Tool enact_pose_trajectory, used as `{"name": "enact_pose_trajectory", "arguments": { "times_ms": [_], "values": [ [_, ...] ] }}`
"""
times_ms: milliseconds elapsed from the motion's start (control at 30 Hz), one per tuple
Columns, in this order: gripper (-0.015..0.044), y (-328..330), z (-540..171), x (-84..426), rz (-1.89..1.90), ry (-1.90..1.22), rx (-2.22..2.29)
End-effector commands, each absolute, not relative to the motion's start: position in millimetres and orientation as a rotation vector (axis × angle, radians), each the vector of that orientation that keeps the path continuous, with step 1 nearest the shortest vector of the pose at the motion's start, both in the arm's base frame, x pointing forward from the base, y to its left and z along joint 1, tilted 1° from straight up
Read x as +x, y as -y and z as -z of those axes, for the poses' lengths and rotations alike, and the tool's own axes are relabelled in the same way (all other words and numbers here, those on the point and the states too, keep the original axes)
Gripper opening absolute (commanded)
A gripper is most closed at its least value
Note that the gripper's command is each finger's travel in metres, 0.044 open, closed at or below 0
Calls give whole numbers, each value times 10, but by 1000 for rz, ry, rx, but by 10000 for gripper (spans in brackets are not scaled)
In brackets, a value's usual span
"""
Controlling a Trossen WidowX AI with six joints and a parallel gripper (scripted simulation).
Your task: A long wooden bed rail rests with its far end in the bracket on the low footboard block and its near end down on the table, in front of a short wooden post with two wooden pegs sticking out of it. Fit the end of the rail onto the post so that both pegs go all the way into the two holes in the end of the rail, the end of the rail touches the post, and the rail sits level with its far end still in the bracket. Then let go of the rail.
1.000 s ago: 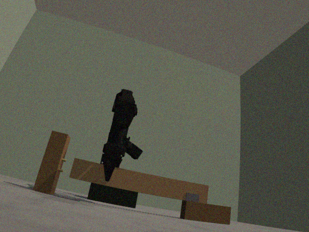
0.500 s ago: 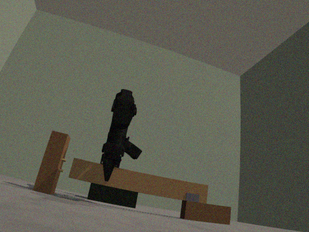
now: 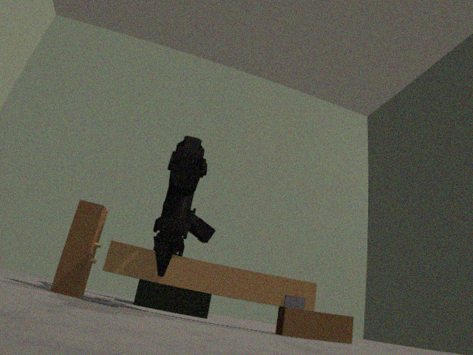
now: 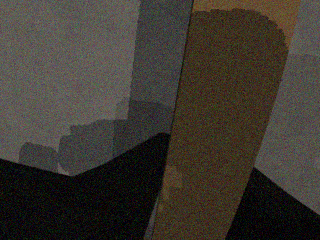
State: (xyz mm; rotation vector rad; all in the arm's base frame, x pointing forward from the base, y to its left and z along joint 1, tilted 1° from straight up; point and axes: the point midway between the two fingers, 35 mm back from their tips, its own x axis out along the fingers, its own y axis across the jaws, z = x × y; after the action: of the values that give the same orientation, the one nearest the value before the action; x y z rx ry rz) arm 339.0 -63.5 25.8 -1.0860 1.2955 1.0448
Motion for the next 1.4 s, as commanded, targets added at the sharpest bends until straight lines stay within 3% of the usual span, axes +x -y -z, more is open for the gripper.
{"name": "enact_pose_trajectory", "arguments": {
  "times_ms": [0, 1367],
  "values": [
    [0, 651, -274, 3382, -1046, -1292, -1088],
    [0, 776, -248, 3362, -1046, -1293, -1089]
  ]
}}
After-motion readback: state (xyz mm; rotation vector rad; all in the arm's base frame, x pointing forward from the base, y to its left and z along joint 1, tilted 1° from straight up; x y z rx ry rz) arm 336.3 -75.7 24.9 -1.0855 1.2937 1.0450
